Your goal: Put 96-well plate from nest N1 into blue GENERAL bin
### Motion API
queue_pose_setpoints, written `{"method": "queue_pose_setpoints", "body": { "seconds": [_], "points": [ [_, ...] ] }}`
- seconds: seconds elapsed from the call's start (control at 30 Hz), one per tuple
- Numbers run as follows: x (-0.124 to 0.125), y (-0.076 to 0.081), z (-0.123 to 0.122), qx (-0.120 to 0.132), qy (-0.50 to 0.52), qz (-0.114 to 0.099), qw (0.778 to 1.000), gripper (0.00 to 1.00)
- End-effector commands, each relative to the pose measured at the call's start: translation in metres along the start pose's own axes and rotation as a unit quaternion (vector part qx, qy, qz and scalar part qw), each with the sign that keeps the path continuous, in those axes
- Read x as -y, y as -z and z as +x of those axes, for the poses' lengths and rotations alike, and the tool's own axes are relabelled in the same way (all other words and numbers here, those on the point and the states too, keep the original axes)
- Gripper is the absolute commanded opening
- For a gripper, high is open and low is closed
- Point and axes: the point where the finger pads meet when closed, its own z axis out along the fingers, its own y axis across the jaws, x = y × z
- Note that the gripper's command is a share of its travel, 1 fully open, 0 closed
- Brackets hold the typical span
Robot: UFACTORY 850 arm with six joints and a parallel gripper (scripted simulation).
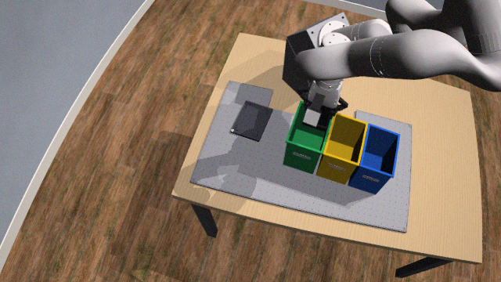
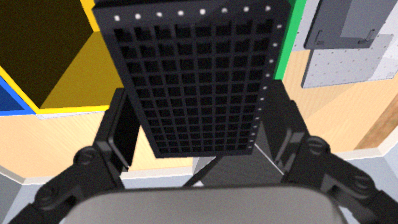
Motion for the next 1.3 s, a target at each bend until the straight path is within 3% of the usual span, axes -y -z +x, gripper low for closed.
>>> {"method": "queue_pose_setpoints", "body": {
  "seconds": [0.0,1.27],
  "points": [
    [0.013,0.0,0.002,0.0,0.0,-0.001,1.0,0.0],
    [0.12,-0.002,0.014,0.0,0.0,-0.001,1.0,0.0]
  ]
}}
